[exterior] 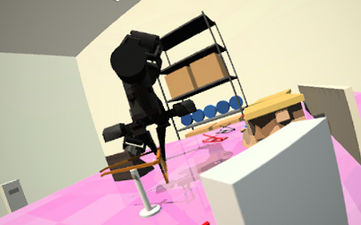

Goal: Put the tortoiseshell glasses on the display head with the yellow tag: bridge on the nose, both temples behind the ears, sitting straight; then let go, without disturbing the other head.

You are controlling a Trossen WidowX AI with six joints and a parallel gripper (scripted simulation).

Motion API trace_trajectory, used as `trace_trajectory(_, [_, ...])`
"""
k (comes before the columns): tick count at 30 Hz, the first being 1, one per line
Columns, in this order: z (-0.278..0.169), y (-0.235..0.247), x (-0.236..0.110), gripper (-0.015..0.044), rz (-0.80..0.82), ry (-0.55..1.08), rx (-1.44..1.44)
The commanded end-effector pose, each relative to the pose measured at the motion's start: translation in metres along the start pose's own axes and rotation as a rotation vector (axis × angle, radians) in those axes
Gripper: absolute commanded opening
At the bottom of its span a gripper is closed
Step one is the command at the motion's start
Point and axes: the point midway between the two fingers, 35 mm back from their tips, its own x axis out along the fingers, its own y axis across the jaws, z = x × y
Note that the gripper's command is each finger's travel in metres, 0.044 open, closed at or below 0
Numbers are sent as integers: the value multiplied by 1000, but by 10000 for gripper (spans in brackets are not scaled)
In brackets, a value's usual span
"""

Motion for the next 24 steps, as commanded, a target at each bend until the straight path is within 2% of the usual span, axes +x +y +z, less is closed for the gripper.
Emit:
trace_trajectory(1, [1, 0, 11, 0, -6, 3, 2])
trace_trajectory(24, [11, -7, 12, 0, -6, 2, 2])
